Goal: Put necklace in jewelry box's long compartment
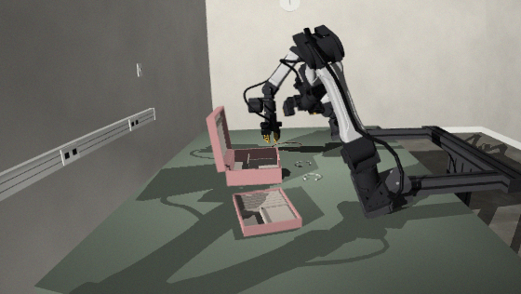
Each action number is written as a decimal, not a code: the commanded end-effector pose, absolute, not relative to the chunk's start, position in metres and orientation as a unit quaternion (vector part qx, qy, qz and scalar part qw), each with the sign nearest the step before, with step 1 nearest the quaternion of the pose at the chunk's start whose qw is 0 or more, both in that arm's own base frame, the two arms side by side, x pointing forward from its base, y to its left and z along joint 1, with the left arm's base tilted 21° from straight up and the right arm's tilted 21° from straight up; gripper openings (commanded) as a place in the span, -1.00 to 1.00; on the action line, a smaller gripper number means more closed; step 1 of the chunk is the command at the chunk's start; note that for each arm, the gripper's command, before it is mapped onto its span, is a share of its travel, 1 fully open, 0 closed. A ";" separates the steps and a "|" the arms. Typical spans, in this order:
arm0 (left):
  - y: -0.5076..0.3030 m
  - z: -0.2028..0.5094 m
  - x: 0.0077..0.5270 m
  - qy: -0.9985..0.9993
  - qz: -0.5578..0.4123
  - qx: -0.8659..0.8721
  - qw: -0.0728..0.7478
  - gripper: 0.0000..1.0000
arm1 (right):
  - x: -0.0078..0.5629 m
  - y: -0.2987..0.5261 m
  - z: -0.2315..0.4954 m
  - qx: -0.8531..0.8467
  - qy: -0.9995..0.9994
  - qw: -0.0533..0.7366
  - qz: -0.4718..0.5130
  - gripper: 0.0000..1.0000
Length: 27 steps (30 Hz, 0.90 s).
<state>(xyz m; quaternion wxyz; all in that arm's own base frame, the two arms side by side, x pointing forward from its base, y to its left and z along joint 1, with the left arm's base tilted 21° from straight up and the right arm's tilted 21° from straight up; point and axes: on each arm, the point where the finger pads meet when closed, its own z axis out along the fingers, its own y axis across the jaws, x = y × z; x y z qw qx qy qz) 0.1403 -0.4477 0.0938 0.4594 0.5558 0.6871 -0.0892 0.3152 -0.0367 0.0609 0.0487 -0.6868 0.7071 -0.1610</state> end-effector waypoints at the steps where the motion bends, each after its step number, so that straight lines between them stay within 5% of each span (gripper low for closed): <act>1: -0.455 0.102 0.145 0.677 -0.106 0.549 0.479 1.00 | 0.322 -0.039 0.056 -0.698 0.692 0.037 -0.181 -0.48; 27: -0.448 0.076 0.155 0.650 -0.104 0.570 0.492 1.00 | 0.333 -0.048 0.042 -0.694 0.695 0.039 -0.185 -0.48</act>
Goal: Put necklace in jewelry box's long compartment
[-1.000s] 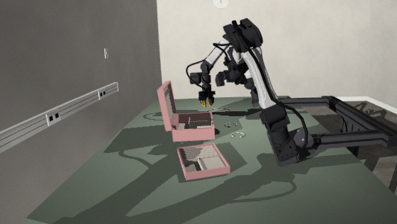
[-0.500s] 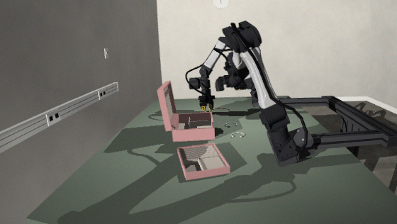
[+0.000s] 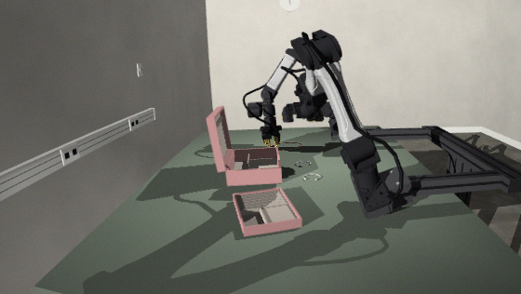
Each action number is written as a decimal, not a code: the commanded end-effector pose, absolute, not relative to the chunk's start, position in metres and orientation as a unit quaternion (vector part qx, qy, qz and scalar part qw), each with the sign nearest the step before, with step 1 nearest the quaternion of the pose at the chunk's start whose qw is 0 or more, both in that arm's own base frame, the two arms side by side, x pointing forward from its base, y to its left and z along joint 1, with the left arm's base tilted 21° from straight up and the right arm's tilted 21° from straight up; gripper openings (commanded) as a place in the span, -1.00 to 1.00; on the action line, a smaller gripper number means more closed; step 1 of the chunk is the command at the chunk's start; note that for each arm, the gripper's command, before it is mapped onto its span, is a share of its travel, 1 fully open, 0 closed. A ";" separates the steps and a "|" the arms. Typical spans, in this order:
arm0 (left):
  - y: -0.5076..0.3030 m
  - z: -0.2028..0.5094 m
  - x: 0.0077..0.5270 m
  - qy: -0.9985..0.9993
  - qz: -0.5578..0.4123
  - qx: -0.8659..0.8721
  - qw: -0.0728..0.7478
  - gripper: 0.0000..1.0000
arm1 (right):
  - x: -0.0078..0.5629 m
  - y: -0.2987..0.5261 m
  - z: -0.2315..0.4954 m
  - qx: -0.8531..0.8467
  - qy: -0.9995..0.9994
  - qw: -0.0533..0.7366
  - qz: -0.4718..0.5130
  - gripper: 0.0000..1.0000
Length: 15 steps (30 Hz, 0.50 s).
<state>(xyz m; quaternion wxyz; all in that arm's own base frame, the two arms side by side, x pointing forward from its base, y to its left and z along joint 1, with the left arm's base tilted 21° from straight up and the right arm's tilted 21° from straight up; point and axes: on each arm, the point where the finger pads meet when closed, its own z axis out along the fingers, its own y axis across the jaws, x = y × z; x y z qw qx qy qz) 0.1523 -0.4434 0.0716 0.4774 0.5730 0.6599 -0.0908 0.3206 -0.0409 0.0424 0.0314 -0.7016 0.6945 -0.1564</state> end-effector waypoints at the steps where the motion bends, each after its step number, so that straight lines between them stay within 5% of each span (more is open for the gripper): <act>1: -0.448 0.075 0.156 0.649 -0.104 0.571 0.492 1.00 | 0.333 -0.048 0.042 -0.694 0.695 0.039 -0.185 -0.64; 7: -0.447 0.071 0.159 0.640 -0.105 0.575 0.498 1.00 | 0.331 -0.047 0.042 -0.691 0.697 0.040 -0.185 -1.00; 15: -0.445 0.066 0.161 0.632 -0.106 0.580 0.503 1.00 | 0.329 -0.046 0.043 -0.692 0.698 0.037 -0.183 -1.00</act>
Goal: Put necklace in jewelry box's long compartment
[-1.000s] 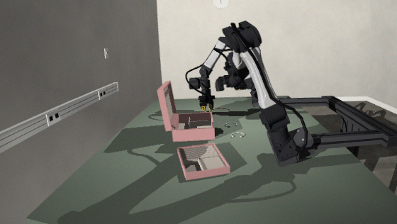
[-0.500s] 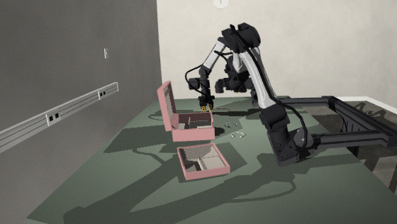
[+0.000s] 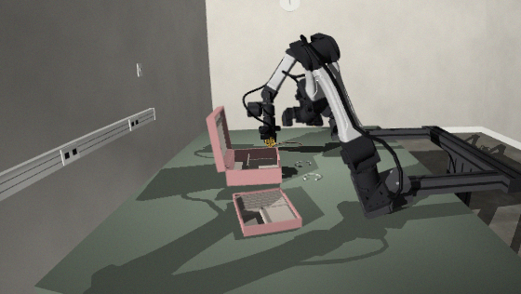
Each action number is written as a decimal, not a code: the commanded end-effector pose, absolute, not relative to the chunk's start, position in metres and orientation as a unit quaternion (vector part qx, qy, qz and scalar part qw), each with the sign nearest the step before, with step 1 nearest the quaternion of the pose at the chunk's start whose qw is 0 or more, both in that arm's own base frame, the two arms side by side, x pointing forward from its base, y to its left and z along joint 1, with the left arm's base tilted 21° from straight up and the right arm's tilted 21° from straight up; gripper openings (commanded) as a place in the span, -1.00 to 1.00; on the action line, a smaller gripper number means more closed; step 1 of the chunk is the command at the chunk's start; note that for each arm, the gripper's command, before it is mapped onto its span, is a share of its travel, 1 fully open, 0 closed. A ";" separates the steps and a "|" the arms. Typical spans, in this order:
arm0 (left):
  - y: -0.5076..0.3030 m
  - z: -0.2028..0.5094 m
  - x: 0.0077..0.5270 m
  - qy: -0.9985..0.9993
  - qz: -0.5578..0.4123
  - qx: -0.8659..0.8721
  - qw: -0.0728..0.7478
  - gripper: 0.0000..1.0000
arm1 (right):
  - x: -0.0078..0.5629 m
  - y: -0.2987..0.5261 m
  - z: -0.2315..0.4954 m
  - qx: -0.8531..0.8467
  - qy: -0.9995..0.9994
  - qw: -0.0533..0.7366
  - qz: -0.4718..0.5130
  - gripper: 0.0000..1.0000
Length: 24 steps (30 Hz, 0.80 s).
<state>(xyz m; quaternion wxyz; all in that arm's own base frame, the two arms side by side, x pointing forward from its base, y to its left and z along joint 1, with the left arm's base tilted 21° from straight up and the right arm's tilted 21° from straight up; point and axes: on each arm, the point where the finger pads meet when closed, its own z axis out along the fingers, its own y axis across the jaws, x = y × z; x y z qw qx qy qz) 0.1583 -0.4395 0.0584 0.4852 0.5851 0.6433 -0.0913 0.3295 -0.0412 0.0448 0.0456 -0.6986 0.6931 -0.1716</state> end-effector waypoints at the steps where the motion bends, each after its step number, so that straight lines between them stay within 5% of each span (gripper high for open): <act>1: -0.444 0.064 0.162 0.631 -0.105 0.582 0.502 1.00 | 0.330 -0.045 0.046 -0.691 0.697 0.039 -0.185 -1.00; 24: -0.448 0.074 0.162 0.629 -0.112 0.575 0.511 1.00 | 0.300 -0.021 0.148 -0.692 0.695 0.046 -0.190 -1.00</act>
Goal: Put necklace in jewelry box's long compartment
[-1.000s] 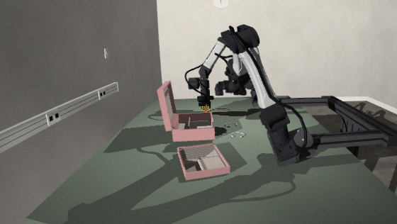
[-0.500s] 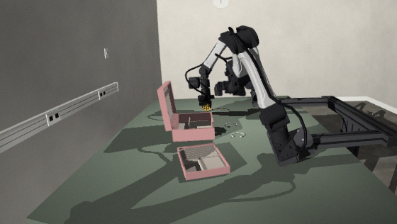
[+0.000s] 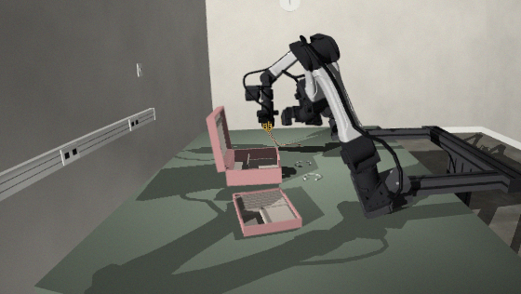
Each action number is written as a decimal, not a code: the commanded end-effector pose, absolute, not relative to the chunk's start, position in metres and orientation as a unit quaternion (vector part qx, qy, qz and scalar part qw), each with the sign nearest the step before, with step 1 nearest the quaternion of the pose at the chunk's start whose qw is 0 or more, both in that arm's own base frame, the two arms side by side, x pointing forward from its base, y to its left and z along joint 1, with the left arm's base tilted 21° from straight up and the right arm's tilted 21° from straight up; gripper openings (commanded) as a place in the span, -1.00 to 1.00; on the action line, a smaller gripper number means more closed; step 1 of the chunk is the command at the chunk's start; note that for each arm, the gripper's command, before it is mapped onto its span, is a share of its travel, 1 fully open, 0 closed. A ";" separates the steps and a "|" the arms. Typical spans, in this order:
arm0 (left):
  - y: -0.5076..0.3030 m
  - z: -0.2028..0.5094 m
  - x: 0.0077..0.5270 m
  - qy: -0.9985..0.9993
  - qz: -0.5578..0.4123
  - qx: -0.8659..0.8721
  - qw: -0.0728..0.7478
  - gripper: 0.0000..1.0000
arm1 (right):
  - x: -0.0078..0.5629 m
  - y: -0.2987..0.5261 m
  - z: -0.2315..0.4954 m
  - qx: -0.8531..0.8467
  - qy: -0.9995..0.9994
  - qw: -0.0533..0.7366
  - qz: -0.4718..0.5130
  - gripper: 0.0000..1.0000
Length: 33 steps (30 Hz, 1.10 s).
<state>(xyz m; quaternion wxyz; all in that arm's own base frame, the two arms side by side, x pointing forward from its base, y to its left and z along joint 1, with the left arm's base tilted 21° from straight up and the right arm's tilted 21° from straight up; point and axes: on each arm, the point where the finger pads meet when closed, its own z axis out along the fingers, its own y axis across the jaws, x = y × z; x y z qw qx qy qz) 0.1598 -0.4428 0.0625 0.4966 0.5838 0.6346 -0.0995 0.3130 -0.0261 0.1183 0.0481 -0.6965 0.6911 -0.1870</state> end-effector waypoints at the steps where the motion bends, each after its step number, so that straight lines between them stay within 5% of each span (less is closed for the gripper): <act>1: -0.448 0.074 0.162 0.629 -0.112 0.575 0.511 1.00 | 0.298 -0.020 0.154 -0.692 0.695 0.046 -0.190 -1.00; 33: -0.452 0.095 0.175 0.635 -0.130 0.558 0.518 1.00 | 0.267 0.004 0.247 -0.690 0.697 0.045 -0.189 -1.00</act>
